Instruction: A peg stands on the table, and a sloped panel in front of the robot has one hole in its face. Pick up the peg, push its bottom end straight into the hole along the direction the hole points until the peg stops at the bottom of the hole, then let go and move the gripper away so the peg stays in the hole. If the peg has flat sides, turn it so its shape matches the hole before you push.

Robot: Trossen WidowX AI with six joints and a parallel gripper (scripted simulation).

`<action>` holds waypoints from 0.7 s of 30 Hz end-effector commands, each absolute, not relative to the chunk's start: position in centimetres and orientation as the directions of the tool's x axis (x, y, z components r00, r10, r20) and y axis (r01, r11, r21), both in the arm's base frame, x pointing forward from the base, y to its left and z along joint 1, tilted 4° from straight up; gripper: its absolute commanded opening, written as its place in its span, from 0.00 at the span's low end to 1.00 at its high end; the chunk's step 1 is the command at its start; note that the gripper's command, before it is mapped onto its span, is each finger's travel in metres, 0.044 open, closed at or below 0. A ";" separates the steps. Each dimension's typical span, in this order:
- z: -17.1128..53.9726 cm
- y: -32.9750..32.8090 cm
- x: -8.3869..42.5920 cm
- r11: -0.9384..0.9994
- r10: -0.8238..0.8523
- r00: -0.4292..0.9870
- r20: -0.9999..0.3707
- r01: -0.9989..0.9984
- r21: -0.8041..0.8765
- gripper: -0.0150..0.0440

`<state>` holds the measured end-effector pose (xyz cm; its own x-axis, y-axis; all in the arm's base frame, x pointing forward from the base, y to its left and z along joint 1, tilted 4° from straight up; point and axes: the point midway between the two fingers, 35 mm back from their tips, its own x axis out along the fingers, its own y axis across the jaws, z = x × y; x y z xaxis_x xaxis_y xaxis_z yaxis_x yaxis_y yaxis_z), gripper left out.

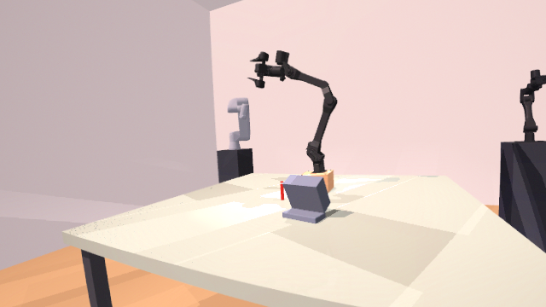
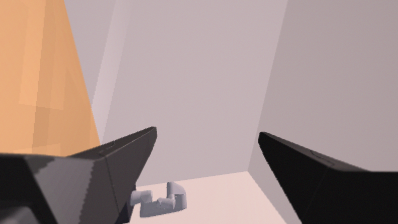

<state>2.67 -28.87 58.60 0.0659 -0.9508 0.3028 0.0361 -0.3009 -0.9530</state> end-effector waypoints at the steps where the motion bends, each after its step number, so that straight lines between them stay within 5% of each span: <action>1: 56.1 -30.7 4.4 -0.214 -0.969 0.113 0.221 0.074 -0.974 1.00; 21: 47.0 -33.1 12.7 0.136 -0.946 0.318 -0.067 0.203 -0.970 1.00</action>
<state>11.32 -32.68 49.03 0.2925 -0.9562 -0.0053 0.2031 0.0676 -0.9768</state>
